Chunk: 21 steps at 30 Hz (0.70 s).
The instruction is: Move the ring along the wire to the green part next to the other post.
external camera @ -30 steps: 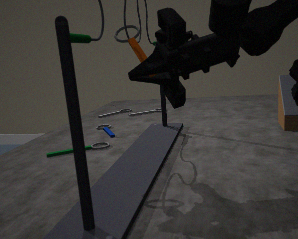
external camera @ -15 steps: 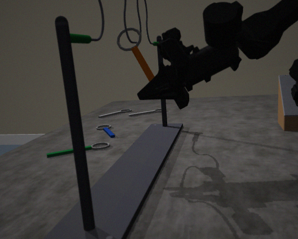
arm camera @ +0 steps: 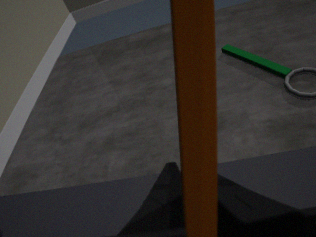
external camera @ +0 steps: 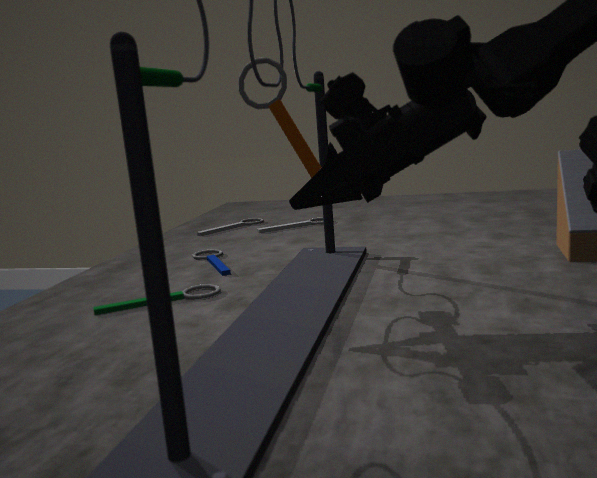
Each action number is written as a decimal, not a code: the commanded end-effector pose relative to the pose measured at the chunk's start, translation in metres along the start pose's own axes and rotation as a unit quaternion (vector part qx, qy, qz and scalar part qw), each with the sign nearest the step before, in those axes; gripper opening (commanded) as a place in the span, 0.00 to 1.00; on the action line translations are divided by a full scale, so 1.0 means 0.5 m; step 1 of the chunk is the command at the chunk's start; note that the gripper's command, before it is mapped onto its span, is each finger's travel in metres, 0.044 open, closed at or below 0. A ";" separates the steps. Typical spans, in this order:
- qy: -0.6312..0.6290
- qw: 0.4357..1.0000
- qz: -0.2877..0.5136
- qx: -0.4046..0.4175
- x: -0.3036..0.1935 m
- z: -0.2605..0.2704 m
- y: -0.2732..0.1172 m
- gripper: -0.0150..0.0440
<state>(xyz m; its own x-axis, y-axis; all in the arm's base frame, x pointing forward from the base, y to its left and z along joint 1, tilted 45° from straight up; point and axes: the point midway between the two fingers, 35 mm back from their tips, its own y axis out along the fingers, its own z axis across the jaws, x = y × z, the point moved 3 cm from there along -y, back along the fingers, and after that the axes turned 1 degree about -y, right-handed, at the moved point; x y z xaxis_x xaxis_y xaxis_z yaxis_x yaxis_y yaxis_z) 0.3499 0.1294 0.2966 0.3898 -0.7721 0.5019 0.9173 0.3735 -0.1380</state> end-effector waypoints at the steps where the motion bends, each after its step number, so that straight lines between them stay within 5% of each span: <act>1: -0.027 0.999 0.005 -0.016 -0.001 -0.024 -0.005 0.00; 21: -0.089 0.995 0.013 -0.052 0.009 -0.092 -0.020 0.00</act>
<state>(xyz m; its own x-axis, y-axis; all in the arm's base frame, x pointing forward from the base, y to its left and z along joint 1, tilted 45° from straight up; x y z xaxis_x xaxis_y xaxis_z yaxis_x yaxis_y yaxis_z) 0.3472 0.1020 0.2659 0.3989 -0.6649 0.6315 0.9151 0.3326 -0.2278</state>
